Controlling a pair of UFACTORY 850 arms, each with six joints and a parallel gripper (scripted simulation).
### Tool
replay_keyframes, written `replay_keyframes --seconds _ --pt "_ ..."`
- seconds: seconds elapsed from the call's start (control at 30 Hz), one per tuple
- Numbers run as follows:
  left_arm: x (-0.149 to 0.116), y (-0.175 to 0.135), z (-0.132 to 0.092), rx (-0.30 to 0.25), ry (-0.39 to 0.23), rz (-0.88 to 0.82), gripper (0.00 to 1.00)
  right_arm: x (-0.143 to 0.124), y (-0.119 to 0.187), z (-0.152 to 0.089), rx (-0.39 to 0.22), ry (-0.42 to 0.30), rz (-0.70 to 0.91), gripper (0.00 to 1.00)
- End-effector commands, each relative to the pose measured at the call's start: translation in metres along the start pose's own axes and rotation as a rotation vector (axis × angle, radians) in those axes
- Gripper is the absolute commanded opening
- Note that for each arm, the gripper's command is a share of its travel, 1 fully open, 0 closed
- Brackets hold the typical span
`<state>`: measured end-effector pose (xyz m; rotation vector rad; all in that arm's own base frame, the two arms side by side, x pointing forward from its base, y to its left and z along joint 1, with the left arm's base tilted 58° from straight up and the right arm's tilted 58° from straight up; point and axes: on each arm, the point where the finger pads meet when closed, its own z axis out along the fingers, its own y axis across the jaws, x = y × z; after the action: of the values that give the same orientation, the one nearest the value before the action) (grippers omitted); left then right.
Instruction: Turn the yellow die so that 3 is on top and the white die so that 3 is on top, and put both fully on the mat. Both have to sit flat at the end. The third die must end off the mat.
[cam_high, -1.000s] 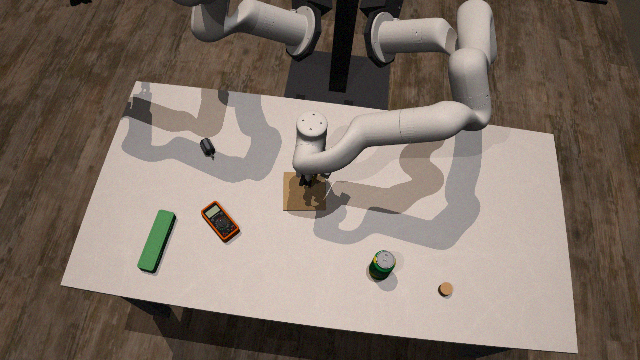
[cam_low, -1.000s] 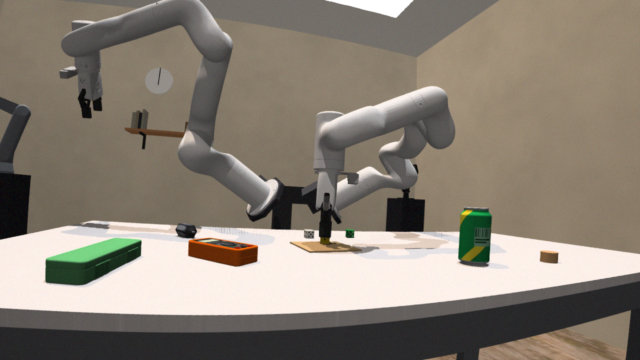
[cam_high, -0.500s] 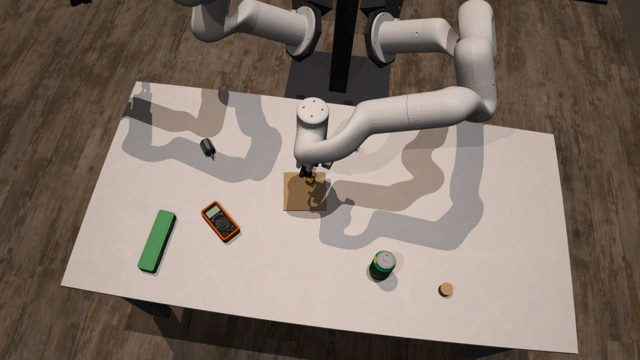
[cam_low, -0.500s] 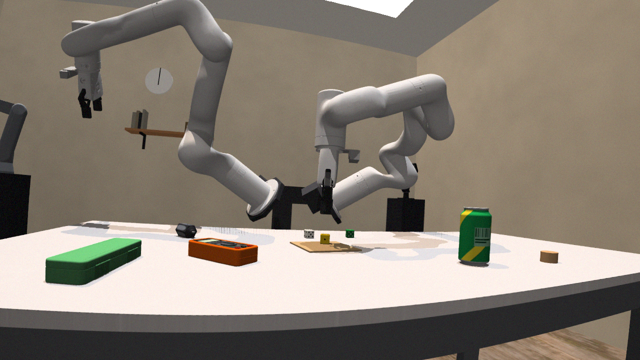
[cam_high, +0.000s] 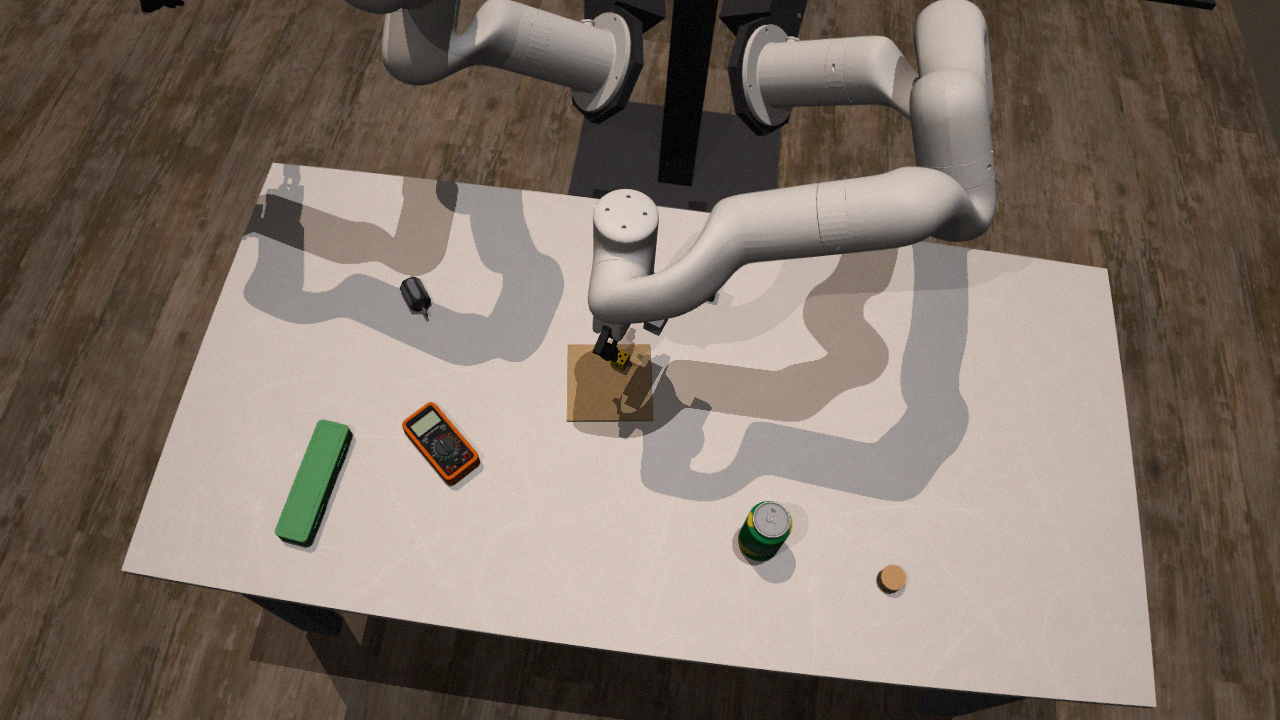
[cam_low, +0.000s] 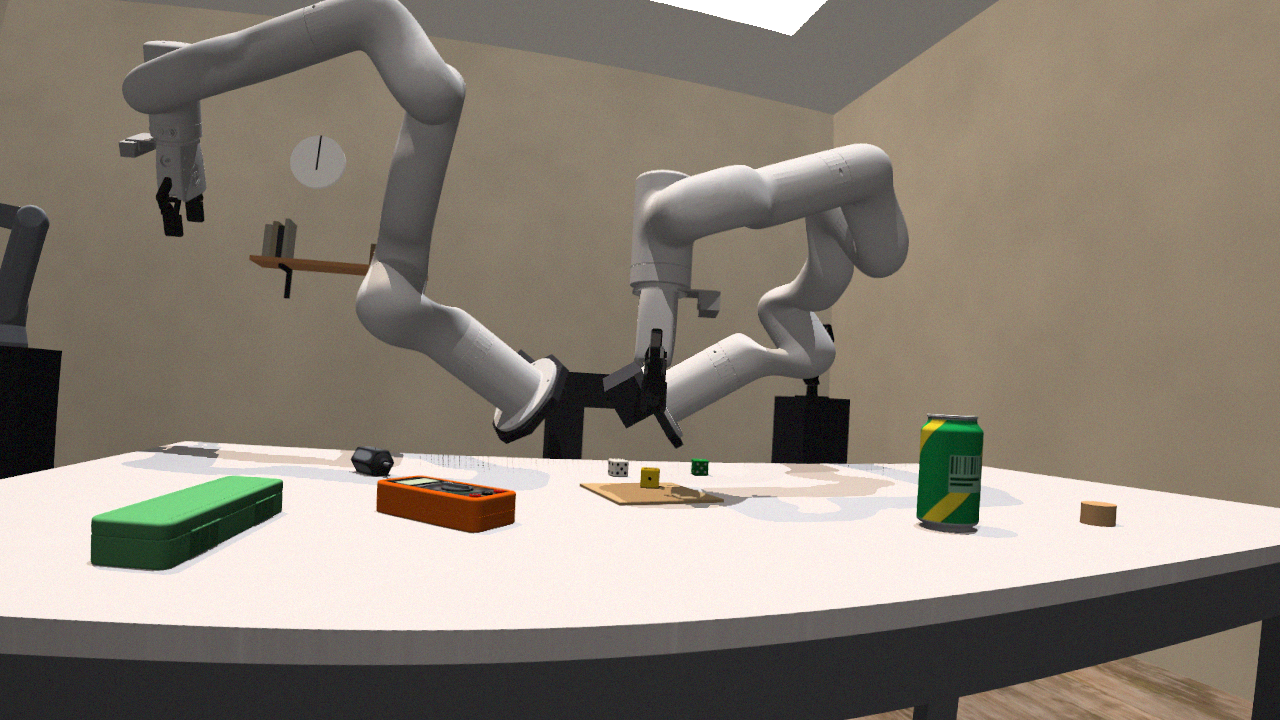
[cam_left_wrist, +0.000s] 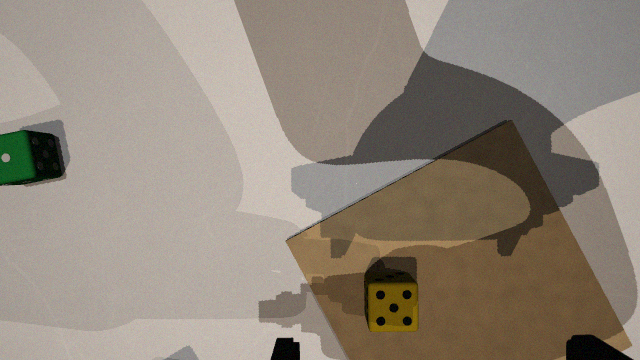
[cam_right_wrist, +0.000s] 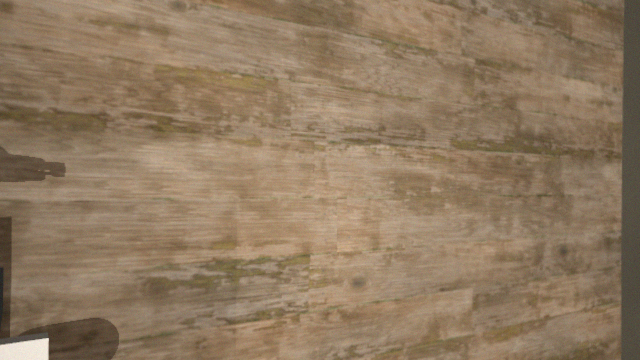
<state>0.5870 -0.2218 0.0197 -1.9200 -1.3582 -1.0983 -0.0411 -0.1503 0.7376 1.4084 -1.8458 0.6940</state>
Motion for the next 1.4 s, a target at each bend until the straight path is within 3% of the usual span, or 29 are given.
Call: replay_keyframes --seconds 0.0,0.73,1.2,1.3,1.37 --pt "0.0 0.0006 -0.0011 -0.002 -0.001 -0.001 1.0 0.0004 0.0 -0.0009 0.0 0.002 0.0 1.0" --pt "0.0 0.0006 -0.0008 -0.002 -0.001 -0.073 1.0 0.0004 0.0 -0.0009 0.0 0.002 0.0 1.0" --pt "0.0 0.0006 0.0004 -0.001 -0.001 -0.506 1.0 0.0004 0.0 -0.0009 0.0 0.002 0.0 1.0" --pt "0.0 0.0006 0.0004 -0.001 -0.001 -0.512 1.0 0.0004 0.0 -0.0009 0.0 0.002 0.0 1.0" --pt "0.0 0.0006 0.0008 -0.001 -0.001 -0.636 1.0 0.0004 0.0 -0.0009 0.0 0.002 0.0 1.0"
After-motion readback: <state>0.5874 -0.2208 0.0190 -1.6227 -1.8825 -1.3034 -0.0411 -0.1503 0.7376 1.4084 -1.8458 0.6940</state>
